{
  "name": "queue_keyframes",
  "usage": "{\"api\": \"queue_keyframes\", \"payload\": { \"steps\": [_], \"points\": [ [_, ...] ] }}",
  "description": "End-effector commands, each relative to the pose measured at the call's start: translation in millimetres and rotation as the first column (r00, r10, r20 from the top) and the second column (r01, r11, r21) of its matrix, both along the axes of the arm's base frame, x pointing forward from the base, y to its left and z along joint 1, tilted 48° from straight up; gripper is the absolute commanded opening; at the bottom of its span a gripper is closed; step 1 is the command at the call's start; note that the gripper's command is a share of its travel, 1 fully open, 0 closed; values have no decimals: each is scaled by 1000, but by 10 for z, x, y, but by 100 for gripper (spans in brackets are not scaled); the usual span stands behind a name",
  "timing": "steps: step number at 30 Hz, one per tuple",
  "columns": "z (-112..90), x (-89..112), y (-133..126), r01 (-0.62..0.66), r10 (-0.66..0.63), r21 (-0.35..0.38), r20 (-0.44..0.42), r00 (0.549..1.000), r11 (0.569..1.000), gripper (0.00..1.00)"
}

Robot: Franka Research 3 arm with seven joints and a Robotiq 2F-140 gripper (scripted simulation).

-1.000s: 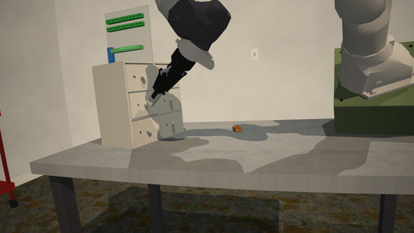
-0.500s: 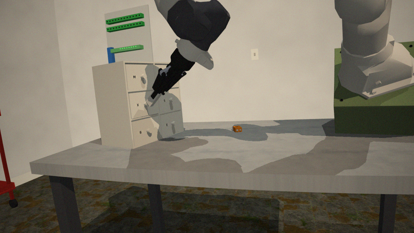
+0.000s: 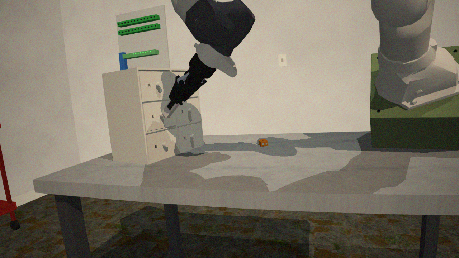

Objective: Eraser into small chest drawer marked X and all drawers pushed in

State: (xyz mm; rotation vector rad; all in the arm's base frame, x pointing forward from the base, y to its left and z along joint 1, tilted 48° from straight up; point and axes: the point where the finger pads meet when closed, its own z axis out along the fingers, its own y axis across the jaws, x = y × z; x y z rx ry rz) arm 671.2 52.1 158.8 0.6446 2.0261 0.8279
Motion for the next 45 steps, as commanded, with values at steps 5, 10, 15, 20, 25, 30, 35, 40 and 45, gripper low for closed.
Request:
{"api": "queue_keyframes", "payload": {
  "steps": [5,10,15,20,25,30,35,40,45],
  "points": [
    [-8,1,-18,2,-2,0,-3,1000,1000,0],
    [-8,1,-18,2,-2,0,-3,1000,1000,0],
    [-8,1,-18,2,-2,0,-3,1000,1000,0],
    [-8,1,-18,2,-2,0,-3,1000,1000,0],
    [-8,1,-18,2,-2,0,-3,1000,1000,0],
    [-8,1,-18,2,-2,0,-3,1000,1000,0],
    [-8,-4,-17,2,-2,0,-3,1000,1000,0],
    [-7,-63,-5,2,-2,0,-3,1000,1000,0],
    [-4,-292,42,2,-2,0,-3,1000,1000,0]
  ]
}}
